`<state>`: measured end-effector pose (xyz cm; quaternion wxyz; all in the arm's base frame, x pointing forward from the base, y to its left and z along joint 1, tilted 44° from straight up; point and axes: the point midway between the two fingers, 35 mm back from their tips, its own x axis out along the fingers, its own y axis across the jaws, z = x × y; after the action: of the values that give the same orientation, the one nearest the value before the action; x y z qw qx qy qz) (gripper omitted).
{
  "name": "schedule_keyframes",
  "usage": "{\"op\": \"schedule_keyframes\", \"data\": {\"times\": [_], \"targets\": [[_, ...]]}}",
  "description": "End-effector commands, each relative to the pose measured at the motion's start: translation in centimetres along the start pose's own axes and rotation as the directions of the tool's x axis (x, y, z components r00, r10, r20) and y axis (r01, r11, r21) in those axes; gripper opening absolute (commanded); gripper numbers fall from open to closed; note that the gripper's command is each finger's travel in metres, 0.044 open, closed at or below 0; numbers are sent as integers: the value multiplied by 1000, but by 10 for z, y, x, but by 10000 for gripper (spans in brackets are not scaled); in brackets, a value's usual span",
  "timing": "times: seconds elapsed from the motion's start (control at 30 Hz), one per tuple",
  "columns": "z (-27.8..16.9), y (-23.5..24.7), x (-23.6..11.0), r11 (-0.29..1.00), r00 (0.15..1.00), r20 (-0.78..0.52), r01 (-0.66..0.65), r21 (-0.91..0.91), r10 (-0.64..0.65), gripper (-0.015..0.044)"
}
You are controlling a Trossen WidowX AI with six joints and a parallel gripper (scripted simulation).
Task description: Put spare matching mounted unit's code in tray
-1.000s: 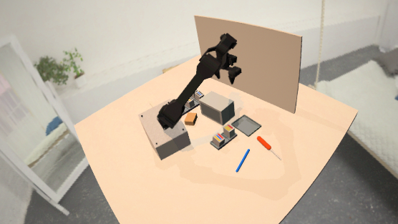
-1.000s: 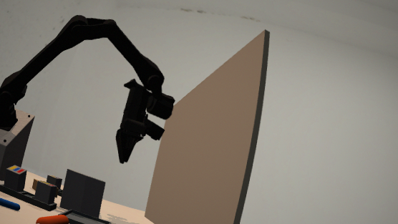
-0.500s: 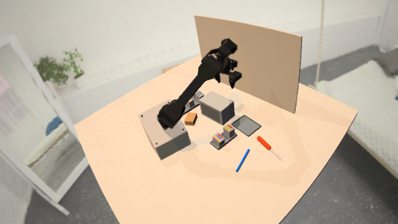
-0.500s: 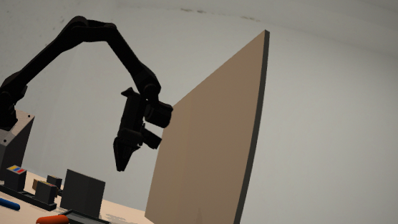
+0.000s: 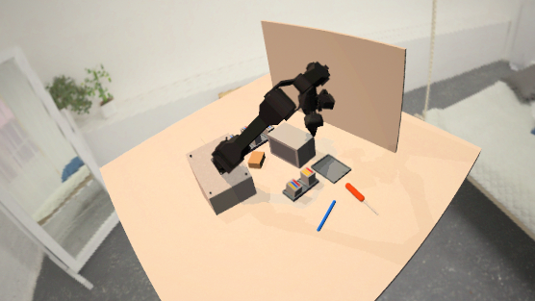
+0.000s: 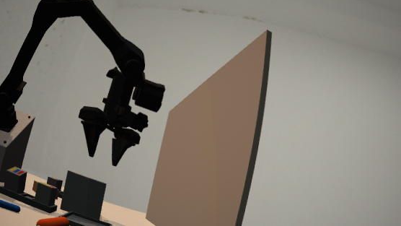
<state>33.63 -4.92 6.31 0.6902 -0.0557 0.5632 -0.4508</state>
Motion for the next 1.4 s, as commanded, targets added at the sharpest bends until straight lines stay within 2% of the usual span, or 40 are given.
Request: {"op": "schedule_keyframes", "data": {"times": [0.0, 0.2, 0.3, 0.67, 0.83, 0.87, 1.37], "targets": [[-15, -69, 3, 883, 1000, -3, 11, 469, -11, 440], [-36, -117, 8, 623, 1000, -2, 15, 782, -21, 440], [-43, -128, 10, 546, 1000, -2, 15, 838, -24, 440], [-43, -128, 10, 546, 1000, -2, 15, 838, -24, 440], [-42, -125, 40, 545, 1000, -1, 14, 838, -24, 309], [-42, -125, 47, 545, 1000, -1, 14, 838, -25, 300], [-42, -125, 51, 545, 1000, -1, 14, 838, -25, 300]]}}
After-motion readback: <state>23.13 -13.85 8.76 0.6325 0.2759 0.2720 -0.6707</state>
